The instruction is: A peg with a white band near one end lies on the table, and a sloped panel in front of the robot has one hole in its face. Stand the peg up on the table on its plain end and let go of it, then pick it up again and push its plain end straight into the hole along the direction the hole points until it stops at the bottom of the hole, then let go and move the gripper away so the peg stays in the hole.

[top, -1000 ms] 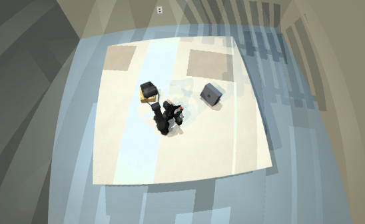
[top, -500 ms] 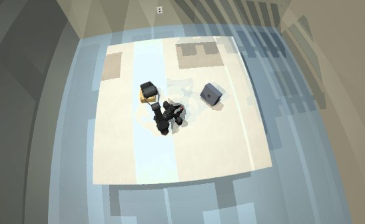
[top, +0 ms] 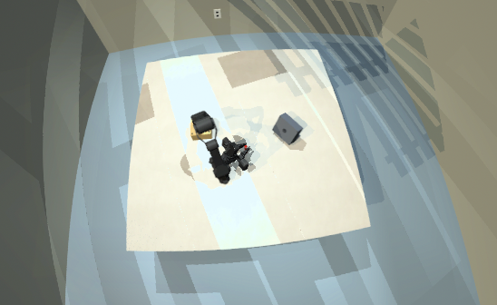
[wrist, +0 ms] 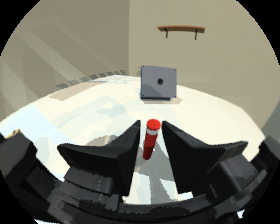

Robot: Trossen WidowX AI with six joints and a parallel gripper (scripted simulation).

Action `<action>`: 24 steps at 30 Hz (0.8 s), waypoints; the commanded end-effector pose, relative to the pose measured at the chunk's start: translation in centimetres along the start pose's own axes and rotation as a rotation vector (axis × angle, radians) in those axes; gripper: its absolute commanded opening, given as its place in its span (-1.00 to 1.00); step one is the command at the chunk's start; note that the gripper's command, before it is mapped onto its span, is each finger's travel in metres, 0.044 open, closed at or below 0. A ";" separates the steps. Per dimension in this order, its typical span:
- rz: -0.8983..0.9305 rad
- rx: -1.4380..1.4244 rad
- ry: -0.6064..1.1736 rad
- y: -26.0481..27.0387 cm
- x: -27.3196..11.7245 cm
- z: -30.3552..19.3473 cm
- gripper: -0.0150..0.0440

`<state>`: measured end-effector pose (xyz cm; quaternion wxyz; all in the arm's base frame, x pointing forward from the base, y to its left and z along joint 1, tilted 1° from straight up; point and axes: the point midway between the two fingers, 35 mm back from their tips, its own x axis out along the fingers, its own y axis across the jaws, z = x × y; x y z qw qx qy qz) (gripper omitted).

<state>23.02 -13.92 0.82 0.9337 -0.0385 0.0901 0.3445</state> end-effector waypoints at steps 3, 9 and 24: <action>0.000 0.000 0.000 0.0 0.0 0.0 -0.05; 0.000 0.000 0.000 0.0 0.0 0.0 -0.05; 0.000 0.000 0.000 0.0 0.0 0.0 0.48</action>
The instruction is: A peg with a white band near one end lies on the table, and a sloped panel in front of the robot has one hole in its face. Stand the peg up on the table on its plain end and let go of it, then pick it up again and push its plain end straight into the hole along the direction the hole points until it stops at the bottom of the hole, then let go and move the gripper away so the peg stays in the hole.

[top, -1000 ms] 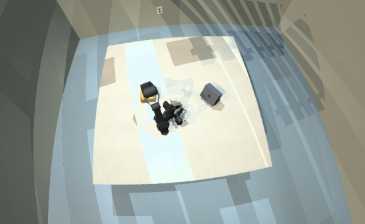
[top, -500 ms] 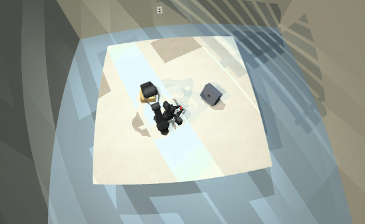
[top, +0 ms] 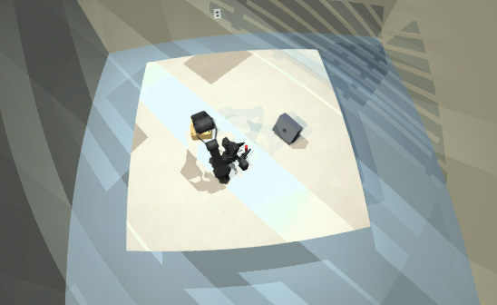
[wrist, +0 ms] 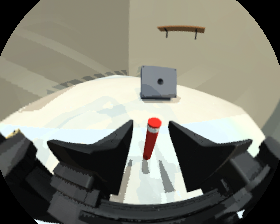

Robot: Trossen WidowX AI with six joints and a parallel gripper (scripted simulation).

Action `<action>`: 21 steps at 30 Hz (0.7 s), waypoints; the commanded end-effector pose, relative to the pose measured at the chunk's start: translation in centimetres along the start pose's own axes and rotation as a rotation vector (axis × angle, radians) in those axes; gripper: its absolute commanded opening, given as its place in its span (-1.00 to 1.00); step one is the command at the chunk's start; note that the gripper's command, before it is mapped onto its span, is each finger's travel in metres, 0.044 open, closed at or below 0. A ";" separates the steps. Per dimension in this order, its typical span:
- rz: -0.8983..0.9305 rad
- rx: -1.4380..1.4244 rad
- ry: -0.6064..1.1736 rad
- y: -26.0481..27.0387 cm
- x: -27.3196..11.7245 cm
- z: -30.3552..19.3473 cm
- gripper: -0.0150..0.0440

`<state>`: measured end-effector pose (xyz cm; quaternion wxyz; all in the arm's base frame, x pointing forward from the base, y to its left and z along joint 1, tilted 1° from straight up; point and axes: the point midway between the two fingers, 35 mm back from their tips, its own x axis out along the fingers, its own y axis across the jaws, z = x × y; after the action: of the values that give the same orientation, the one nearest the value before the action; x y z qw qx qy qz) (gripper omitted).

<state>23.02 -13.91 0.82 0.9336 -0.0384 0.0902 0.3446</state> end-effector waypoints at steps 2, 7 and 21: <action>0.000 0.000 0.000 0.0 0.0 0.0 0.66; 0.000 0.000 0.000 0.0 0.0 0.0 1.00; -0.030 0.031 0.020 -1.3 -2.1 9.3 1.00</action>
<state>23.43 -14.68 5.81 0.9356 -0.0214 0.1010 0.3375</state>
